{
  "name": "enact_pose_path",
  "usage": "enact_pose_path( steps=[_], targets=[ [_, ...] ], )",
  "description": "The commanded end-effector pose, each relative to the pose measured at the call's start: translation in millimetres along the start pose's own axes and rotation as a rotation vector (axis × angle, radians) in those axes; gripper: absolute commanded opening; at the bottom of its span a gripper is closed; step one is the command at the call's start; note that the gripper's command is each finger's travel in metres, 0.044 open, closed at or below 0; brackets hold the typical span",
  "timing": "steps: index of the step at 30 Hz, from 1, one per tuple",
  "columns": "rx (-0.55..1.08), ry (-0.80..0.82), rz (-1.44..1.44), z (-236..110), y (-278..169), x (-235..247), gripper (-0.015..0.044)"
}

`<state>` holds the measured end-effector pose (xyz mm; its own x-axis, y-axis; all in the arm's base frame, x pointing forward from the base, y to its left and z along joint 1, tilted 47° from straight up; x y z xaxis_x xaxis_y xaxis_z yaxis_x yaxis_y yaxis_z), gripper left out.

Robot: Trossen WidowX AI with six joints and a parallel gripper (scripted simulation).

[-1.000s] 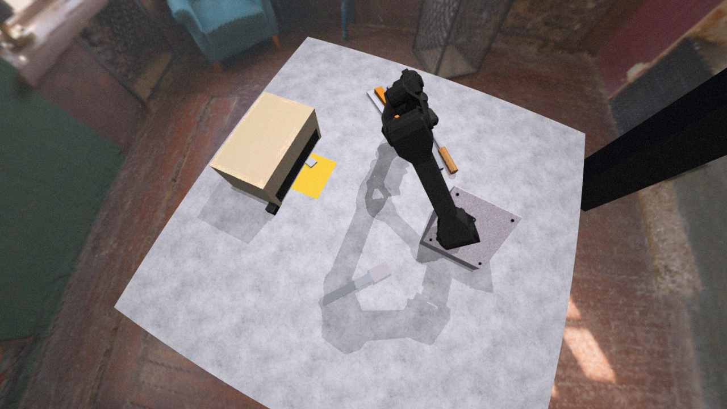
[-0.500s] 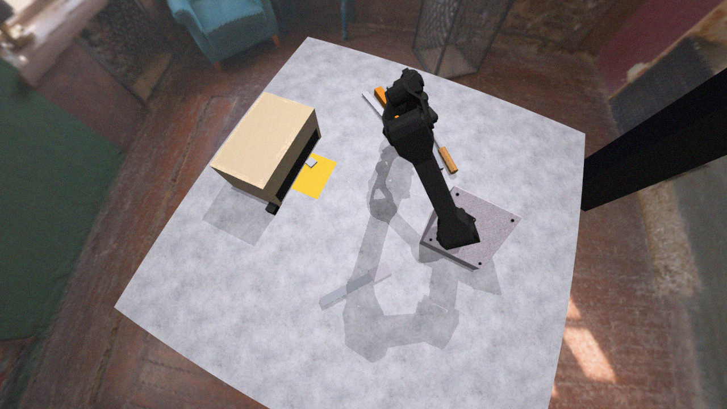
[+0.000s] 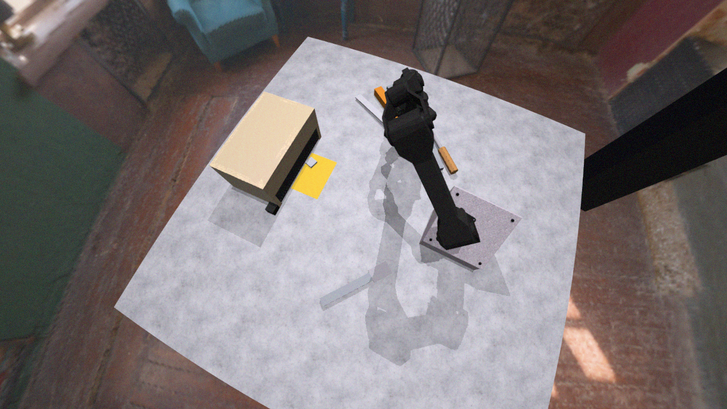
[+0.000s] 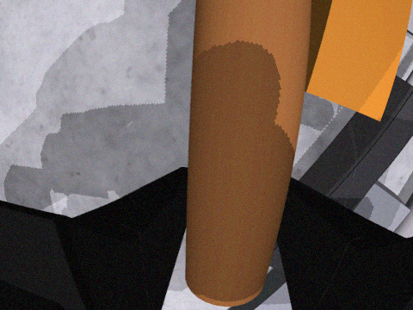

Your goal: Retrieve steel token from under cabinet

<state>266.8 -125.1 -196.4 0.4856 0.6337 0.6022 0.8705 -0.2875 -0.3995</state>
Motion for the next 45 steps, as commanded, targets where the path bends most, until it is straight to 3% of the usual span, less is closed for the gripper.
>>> enact_pose_path(
  steps=[1, 45],
  targets=[
    [-0.016, -0.003, -0.036, -3.7, 3.7, -1.9, 0.0],
    [-0.015, -0.005, -0.384, -3.6, 3.6, -1.8, 0.0]
  ],
)
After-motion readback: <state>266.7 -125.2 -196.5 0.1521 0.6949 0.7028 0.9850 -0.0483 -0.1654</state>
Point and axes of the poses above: the point midway between the two fingers, 35 mm back from their tips, its own z axis out along the fingers, its own x axis across the jaws, y = z × x, the point moved 4 cm from there along -z, back along the fingers, and after that the axes turned 11 degrees about z, right-handed, at the moved point
